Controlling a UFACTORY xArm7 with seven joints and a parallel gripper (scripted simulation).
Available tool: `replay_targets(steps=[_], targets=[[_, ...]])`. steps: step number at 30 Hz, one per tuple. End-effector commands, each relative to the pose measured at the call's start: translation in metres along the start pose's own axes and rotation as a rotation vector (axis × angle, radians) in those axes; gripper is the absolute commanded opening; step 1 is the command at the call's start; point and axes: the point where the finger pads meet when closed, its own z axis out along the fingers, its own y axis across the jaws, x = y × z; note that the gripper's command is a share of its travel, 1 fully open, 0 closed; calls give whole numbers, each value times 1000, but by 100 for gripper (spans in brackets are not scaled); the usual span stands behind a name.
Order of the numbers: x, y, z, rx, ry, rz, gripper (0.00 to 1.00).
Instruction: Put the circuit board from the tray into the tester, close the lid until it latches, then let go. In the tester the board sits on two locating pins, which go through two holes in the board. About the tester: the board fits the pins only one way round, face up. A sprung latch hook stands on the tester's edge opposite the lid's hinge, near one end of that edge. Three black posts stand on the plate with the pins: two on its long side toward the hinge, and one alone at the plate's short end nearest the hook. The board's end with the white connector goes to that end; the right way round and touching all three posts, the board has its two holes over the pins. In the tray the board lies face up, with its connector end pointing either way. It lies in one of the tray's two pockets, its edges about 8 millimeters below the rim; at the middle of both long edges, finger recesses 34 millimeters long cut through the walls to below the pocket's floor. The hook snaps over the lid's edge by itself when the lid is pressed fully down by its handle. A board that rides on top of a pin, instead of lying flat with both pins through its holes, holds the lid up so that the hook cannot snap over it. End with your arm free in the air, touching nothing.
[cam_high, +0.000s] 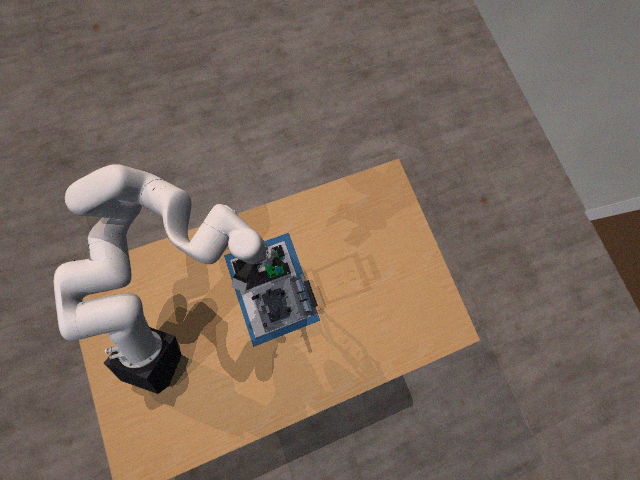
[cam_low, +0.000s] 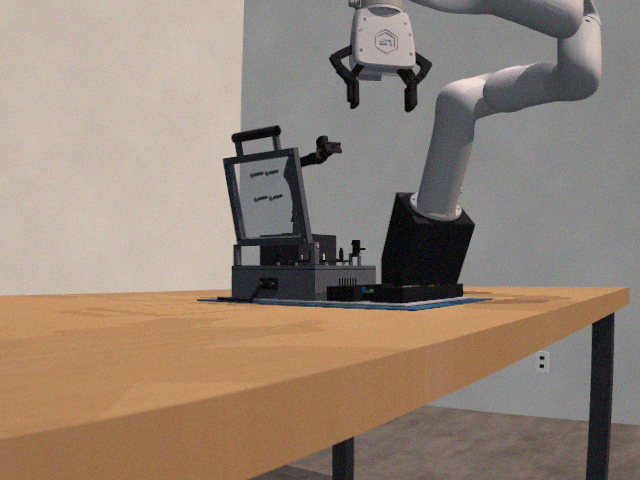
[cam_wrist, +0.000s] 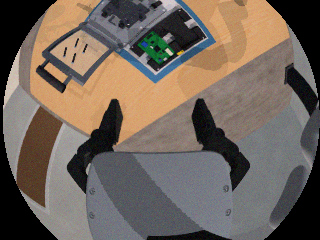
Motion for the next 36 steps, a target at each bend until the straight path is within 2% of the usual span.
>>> replay_targets(steps=[1, 6, 9, 21, 36], targets=[[0, 0, -1, 4, 0, 168, 100], [0, 0, -1, 4, 0, 257, 100], [0, 0, -1, 4, 0, 390, 100], [0, 0, -1, 4, -1, 738, 100], [0, 0, -1, 4, -1, 867, 100]])
